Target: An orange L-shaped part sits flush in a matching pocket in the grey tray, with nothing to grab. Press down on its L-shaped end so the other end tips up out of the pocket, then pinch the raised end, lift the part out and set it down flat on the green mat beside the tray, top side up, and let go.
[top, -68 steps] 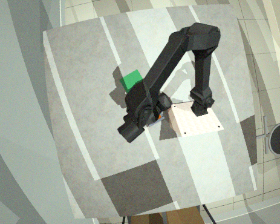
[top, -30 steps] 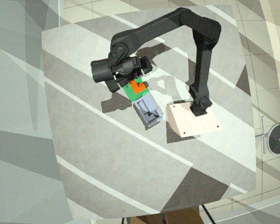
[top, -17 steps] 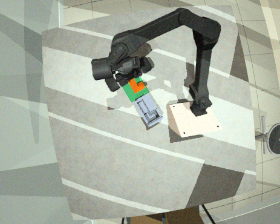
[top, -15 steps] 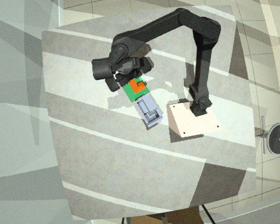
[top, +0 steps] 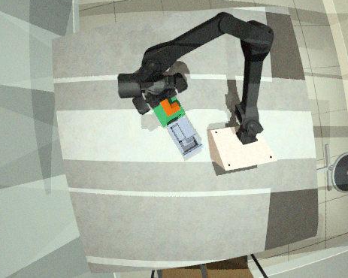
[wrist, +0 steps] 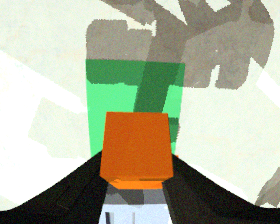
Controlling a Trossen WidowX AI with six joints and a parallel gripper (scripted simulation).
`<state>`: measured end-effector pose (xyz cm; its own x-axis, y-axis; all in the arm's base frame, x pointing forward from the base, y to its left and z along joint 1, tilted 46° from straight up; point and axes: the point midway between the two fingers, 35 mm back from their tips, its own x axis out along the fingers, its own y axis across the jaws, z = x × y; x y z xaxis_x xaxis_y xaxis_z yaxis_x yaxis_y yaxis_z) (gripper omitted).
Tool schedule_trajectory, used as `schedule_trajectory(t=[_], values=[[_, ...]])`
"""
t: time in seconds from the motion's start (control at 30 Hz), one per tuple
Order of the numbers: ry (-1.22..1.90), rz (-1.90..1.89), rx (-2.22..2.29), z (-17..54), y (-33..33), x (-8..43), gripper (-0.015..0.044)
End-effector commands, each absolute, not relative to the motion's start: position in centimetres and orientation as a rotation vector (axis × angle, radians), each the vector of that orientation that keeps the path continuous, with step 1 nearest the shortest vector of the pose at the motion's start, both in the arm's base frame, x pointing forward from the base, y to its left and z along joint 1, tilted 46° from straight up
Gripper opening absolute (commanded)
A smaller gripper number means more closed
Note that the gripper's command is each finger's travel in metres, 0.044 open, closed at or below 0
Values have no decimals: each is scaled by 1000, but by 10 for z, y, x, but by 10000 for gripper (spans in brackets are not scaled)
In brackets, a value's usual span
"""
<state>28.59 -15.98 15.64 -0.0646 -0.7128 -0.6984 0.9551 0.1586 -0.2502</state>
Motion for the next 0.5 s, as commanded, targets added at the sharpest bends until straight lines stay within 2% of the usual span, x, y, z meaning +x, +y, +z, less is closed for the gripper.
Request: schedule_trajectory(t=[0.0, 0.47], values=[[841, -1419, 365, 152, -164, 285, 0], [840, -1419, 364, 137, -181, 283, 0]])
